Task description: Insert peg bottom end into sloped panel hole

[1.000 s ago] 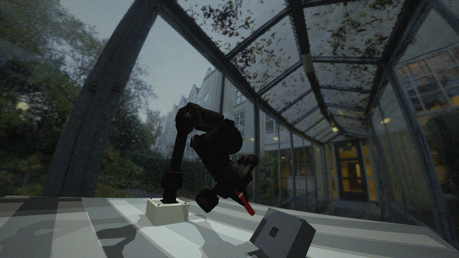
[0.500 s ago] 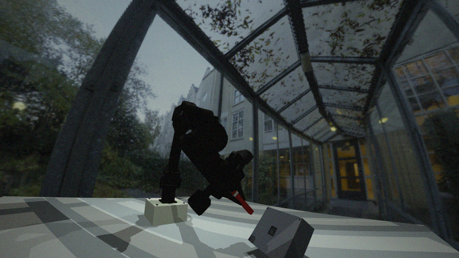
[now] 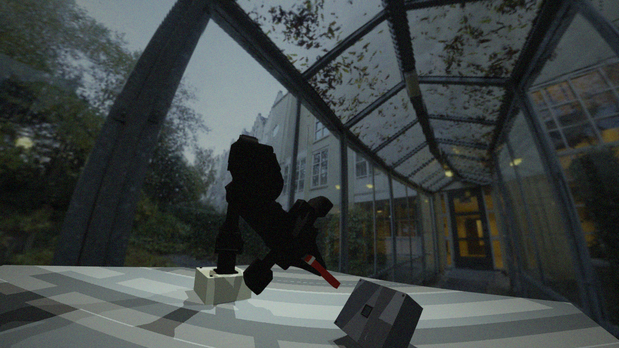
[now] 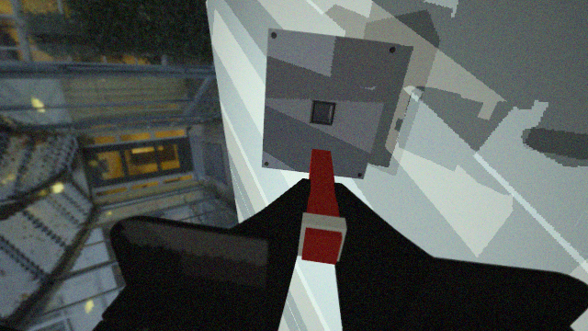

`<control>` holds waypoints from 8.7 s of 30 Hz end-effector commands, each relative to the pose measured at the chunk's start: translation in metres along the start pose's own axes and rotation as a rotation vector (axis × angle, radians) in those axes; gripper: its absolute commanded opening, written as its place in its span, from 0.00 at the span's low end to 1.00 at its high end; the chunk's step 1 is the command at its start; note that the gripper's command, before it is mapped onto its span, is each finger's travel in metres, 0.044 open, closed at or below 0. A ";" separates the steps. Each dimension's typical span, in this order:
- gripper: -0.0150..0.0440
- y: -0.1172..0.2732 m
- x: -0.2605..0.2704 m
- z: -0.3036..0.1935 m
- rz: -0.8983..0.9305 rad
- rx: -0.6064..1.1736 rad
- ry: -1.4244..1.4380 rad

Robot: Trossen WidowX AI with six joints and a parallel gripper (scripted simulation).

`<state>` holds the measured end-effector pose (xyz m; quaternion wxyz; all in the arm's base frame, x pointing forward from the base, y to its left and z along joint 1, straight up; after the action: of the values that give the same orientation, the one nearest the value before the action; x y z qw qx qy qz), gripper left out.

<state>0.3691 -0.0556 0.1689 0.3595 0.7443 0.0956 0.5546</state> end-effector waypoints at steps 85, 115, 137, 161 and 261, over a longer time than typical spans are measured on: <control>0.25 -0.069 -0.006 0.010 0.067 -0.020 -0.003; 0.25 -0.075 -0.008 0.009 0.068 -0.020 -0.003; 0.25 -0.077 -0.008 0.009 0.068 -0.020 -0.003; 0.25 -0.078 -0.009 0.010 0.068 -0.020 -0.003; 0.25 -0.102 -0.004 0.008 0.071 -0.025 0.002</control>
<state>0.4013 0.0126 0.0997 0.3487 0.7420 0.0624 0.5691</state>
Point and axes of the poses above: the point midway between the two fingers, 35 mm back from their tips, its own y axis back along the fingers, its own x axis across the jaws, z = x × y, the point moved 9 cm from there along y, back along the fingers, and after that the axes turned 12 degrees about -y, right-handed, at the moved point
